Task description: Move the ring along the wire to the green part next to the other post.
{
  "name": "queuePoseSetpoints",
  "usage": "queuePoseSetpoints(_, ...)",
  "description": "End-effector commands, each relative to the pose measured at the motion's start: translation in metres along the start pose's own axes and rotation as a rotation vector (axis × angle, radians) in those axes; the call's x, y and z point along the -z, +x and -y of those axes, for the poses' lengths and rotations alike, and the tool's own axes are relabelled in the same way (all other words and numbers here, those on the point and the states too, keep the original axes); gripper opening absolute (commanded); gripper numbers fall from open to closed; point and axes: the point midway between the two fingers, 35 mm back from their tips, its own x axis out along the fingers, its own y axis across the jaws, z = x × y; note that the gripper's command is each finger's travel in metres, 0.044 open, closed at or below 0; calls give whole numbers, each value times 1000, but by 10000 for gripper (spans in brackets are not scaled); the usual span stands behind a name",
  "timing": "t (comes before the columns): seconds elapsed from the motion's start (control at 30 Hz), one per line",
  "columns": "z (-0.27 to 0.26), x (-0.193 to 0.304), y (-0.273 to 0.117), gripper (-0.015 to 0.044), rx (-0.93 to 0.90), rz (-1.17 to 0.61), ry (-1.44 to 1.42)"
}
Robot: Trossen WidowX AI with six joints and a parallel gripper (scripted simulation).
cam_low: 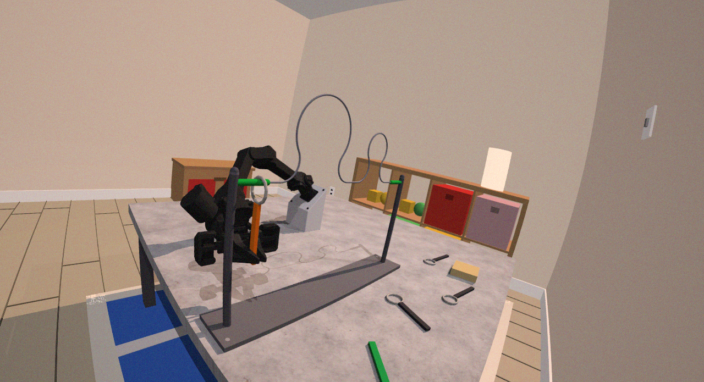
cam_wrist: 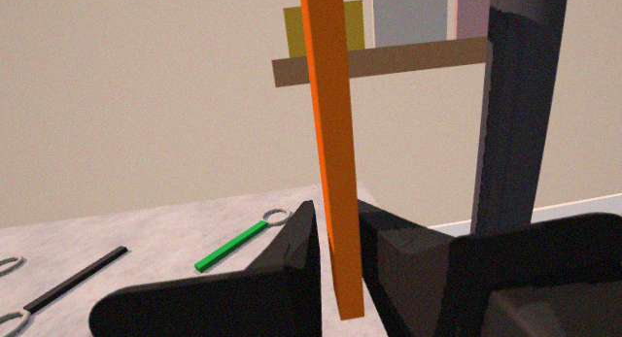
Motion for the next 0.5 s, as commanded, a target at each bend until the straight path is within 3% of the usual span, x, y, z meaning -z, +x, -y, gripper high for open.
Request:
queuePoseSetpoints(0.0,0,0,0,-50,0,0,0)
queuePoseSetpoints(0.13,0,0,0,-150,0,0,0)
queuePoseSetpoints(0.47,0,-5,0,-150,-1,1,-1)
